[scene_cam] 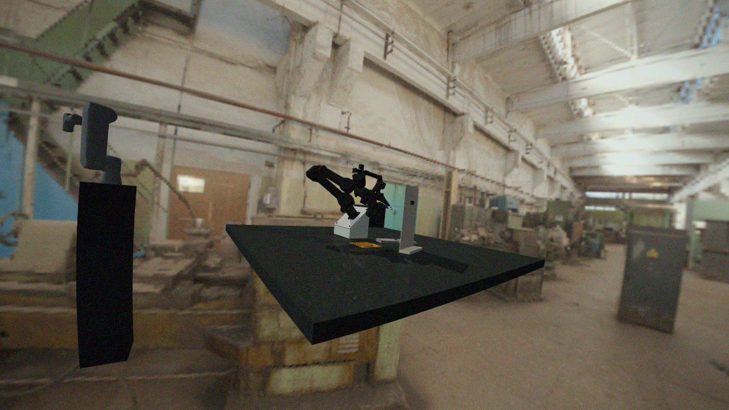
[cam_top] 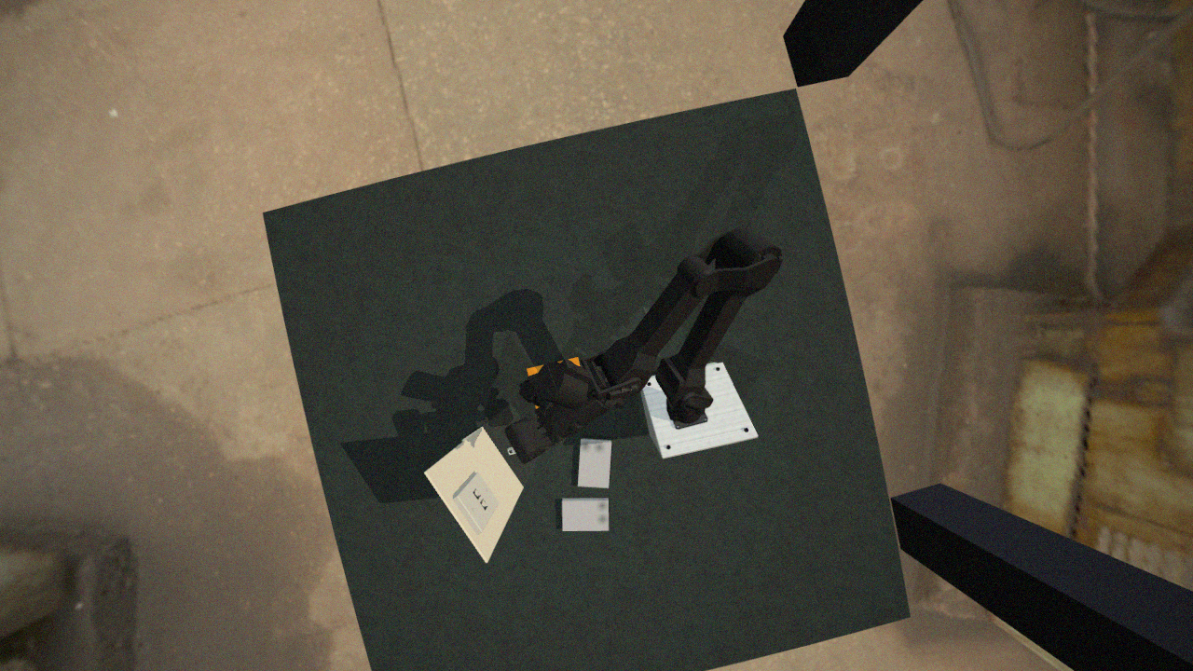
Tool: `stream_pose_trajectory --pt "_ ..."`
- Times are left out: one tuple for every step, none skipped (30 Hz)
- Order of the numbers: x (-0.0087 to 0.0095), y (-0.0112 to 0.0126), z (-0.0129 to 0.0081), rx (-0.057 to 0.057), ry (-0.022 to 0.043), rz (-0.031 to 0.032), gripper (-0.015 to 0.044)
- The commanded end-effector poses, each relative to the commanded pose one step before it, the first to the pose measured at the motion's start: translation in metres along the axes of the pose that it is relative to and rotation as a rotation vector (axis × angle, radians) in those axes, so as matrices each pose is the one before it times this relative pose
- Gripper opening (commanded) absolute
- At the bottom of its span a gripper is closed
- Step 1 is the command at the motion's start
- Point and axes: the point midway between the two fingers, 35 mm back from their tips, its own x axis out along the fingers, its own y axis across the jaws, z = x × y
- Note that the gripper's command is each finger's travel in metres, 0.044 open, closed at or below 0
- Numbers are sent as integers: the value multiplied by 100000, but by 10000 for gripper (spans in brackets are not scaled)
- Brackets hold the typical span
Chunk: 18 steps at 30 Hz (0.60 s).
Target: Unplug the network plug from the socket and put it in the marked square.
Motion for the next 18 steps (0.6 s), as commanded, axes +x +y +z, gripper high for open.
stream_pose_trajectory --pt "331 -1944 383 4816 -5843 -8628 0" --pt "74 -404 184 1245 -1800 -1895 0" --pt "74 -399 188 1223 -1831 -1863 0" --pt "73 -394 193 1201 -1862 -1829 0" --pt "72 -389 198 1179 -1892 -1794 0" --pt "71 -384 203 1157 -1922 -1758 0" --pt "70 -379 208 1135 -1952 -1721 0" --pt "68 -374 212 1114 -1981 -1683 0" --pt "67 -368 217 1093 -2009 -1645 0" --pt "66 -363 221 1072 -2036 -1605 0" --pt "65 -357 226 1051 -2064 -1564 0" --pt "64 -352 231 1031 -2091 -1523 0" --pt "62 -346 235 1011 -2117 -1480 0" --pt "61 -340 239 991 -2142 -1436 0" --pt "60 -334 244 971 -2167 -1392 0" --pt "58 -327 248 952 -2191 -1347 0" --pt "57 -321 252 933 -2214 -1301 0" --pt "55 -315 256 915 -2237 -1254 0"
